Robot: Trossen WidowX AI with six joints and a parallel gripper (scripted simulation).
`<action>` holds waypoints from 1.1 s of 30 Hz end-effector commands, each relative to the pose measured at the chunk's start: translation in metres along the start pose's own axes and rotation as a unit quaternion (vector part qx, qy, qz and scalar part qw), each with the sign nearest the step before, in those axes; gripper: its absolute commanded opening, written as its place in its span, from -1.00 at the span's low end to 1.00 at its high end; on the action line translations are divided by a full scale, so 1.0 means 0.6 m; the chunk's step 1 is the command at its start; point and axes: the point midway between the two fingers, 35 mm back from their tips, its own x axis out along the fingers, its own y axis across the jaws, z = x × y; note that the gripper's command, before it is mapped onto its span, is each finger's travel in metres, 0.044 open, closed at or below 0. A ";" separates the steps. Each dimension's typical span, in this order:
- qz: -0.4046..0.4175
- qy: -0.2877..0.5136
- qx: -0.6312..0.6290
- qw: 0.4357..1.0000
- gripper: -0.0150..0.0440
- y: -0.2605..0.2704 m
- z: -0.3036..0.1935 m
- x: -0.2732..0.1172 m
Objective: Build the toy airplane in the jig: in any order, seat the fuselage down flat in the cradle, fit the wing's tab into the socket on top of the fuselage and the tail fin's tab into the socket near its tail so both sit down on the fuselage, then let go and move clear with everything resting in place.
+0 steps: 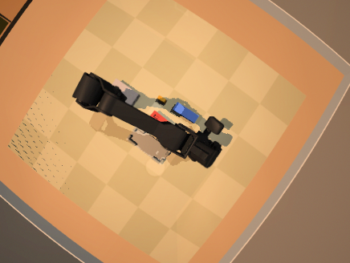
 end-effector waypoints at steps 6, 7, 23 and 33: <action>-0.170 0.193 0.008 0.966 1.00 -0.049 -0.184 -0.111; -0.183 0.209 0.007 0.961 1.00 -0.053 -0.198 -0.123; -0.247 0.289 -0.008 0.925 1.00 -0.085 -0.282 -0.167; -0.247 0.289 -0.008 0.925 1.00 -0.119 -0.322 -0.117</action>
